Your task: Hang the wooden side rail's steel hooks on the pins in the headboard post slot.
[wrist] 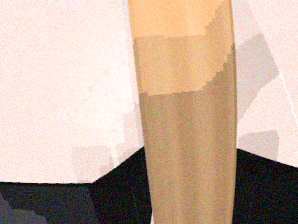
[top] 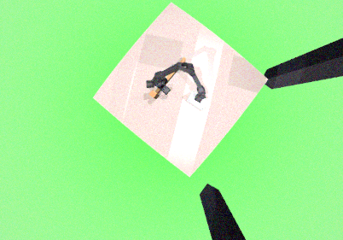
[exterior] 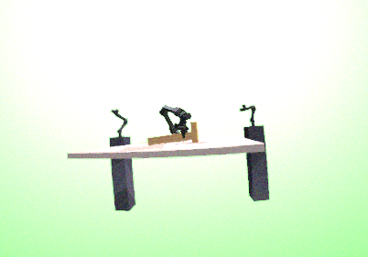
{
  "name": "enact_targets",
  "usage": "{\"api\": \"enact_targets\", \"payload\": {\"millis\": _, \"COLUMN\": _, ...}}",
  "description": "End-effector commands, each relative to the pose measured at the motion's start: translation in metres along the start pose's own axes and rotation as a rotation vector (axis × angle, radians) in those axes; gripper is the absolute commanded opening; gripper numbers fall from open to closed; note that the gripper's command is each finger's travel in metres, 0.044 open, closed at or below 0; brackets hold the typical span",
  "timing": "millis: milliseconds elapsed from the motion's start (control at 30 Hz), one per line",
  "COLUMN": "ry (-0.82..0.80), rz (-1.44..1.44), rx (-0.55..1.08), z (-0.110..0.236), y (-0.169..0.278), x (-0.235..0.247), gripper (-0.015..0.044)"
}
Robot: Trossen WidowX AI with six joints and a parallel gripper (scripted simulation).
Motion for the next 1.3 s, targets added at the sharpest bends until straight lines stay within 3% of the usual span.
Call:
{"api": "enact_targets", "payload": {"millis": 0, "ry": 0.000, "rz": 0.003, "rx": 0.008, "z": -0.0002, "y": 0.0018, "x": -0.0005, "gripper": 0.0000}}
{"api": "enact_targets", "payload": {"millis": 1000, "ry": 0.000, "rz": 0.003, "rx": 0.008, "z": -0.0050, "y": 0.0018, "x": -0.0005, "gripper": 0.0000}}
{"api": "enact_targets", "payload": {"millis": 1267, "ry": 0.000, "rz": 0.003, "rx": 0.001, "z": -0.0033, "y": 0.0007, "x": -0.0007, "gripper": 0.0210}}
Point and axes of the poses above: the point midway between the two fingers, 35 mm back from their tips, its own z axis back along the fingers, its own x axis across the jaws, y = z × x, the point moved 4 cm from there along z, back along the fingers, and after that the axes turned 7 degrees about z, right-handed, at the moved point
